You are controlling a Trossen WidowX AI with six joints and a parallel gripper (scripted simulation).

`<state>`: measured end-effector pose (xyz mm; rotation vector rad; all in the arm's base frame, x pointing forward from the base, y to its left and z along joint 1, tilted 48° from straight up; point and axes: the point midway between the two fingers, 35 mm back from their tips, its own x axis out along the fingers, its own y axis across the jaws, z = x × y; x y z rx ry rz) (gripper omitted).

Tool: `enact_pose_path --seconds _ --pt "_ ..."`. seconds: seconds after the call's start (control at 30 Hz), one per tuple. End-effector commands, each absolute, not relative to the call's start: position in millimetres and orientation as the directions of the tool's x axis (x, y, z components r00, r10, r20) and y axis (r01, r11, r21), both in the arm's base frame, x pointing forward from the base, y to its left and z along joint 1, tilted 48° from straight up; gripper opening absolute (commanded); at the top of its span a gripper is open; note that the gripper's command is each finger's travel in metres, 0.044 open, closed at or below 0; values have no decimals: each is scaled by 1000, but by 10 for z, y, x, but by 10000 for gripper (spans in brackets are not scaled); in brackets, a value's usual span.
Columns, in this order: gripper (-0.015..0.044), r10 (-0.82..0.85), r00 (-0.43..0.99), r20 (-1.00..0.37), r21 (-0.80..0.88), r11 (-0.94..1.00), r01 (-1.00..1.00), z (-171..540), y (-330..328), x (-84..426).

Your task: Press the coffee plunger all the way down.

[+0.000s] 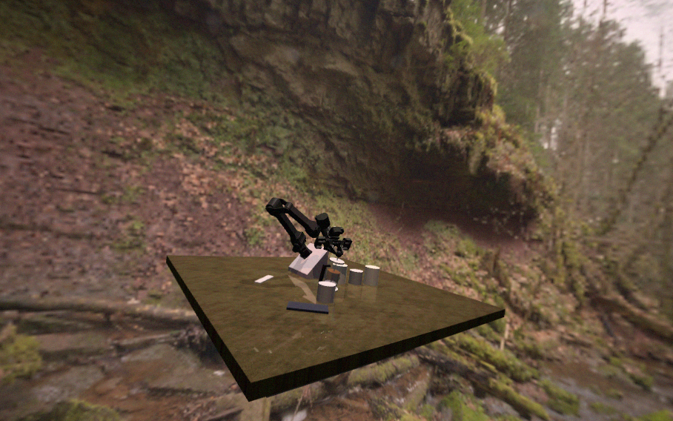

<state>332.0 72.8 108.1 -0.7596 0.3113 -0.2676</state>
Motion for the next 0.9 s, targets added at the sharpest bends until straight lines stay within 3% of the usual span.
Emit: enact_pose_path --seconds 0.0,0.77,0.87 --pt "122 -362 914 -184 -718 684 127 1050 695 3325" --pt "122 -353 918 -180 -712 691 126 1068 729 3336" --pt "201 -353 918 -180 -712 691 126 1068 729 3336"
